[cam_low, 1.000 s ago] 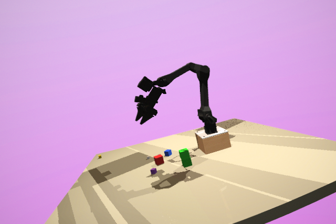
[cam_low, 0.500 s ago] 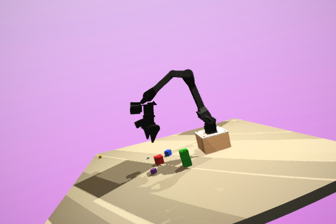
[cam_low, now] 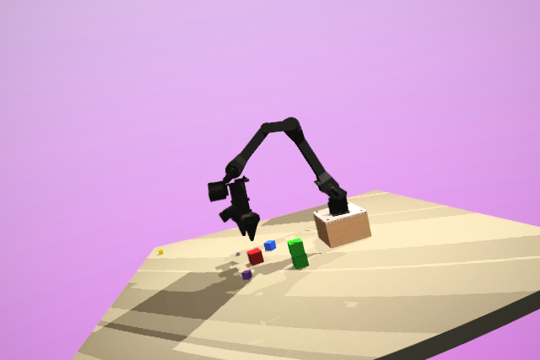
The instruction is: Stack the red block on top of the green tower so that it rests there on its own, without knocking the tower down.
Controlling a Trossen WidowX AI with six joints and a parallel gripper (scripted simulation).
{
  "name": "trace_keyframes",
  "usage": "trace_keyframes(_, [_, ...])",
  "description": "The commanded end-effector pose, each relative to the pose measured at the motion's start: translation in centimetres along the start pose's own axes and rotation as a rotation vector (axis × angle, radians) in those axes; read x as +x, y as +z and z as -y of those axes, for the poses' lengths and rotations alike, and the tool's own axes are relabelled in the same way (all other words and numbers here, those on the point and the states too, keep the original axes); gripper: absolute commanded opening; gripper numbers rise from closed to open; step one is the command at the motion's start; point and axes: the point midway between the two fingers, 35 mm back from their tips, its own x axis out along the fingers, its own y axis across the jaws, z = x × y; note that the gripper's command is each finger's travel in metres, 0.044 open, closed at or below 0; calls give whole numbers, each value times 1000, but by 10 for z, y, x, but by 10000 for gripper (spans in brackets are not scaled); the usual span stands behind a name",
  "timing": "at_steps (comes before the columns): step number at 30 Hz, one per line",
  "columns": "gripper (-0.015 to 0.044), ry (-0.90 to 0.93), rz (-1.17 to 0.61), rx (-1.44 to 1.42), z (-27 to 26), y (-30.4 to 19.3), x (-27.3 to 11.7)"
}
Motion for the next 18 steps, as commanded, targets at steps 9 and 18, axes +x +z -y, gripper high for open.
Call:
trace_keyframes(9, [440,13,-26,1,-5,-8,36])
trace_keyframes(18, [440,13,-26,1,-5,-7,51])
